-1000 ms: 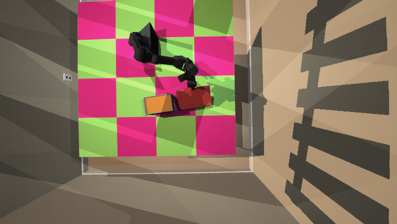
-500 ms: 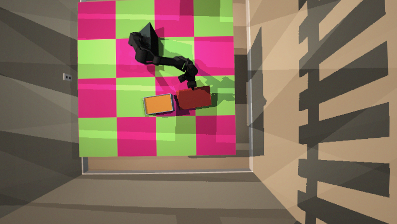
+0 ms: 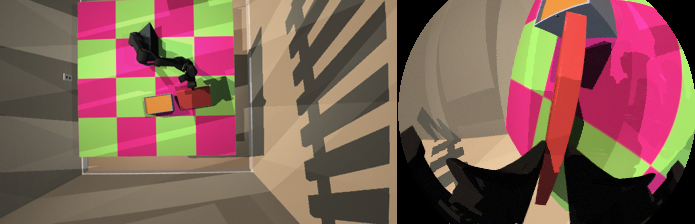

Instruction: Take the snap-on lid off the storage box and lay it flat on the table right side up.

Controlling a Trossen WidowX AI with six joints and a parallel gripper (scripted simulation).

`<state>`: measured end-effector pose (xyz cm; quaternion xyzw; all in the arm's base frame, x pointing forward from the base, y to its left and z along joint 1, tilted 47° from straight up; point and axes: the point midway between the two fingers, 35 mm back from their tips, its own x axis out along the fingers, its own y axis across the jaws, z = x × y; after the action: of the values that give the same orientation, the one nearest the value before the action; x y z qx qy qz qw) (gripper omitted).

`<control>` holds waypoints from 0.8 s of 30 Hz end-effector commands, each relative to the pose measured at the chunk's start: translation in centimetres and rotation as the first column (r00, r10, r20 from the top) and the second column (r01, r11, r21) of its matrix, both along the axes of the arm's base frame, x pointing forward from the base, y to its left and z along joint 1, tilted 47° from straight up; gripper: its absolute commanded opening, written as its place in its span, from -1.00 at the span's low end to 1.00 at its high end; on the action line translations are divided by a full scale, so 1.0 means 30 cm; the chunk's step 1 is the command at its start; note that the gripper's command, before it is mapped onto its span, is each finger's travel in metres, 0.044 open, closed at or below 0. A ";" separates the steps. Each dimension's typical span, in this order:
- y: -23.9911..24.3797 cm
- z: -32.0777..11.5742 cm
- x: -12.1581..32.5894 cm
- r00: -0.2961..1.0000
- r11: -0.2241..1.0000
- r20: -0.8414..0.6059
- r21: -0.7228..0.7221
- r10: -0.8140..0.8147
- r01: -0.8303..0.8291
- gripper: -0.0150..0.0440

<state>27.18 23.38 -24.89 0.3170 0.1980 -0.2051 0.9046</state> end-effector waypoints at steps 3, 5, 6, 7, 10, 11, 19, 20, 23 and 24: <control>-0.007 -0.010 0.003 1.000 1.000 0.000 0.003 0.003 -0.003 -0.49; -0.011 -0.013 0.004 1.000 1.000 0.000 0.003 0.003 -0.003 -0.49; -0.013 -0.015 0.004 1.000 1.000 0.000 0.003 0.003 -0.003 -0.49; -0.015 -0.017 0.005 1.000 1.000 0.000 0.003 0.003 -0.003 -0.49; -0.020 -0.023 0.006 1.000 1.000 0.000 0.003 0.003 -0.003 -0.49; -0.022 -0.024 0.007 1.000 1.000 0.000 0.003 0.003 -0.003 -0.49; -0.038 -0.039 0.010 1.000 1.000 0.000 0.002 0.003 -0.003 -0.49; -0.040 -0.041 0.011 1.000 1.000 0.001 0.002 0.003 -0.003 -0.49; -0.046 -0.047 0.012 1.000 1.000 0.001 0.002 0.003 -0.003 -0.49; -0.047 -0.048 0.012 1.000 1.000 0.001 0.002 0.003 -0.003 -0.49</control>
<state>27.48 22.56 -25.91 0.3198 0.1967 -0.1985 0.9053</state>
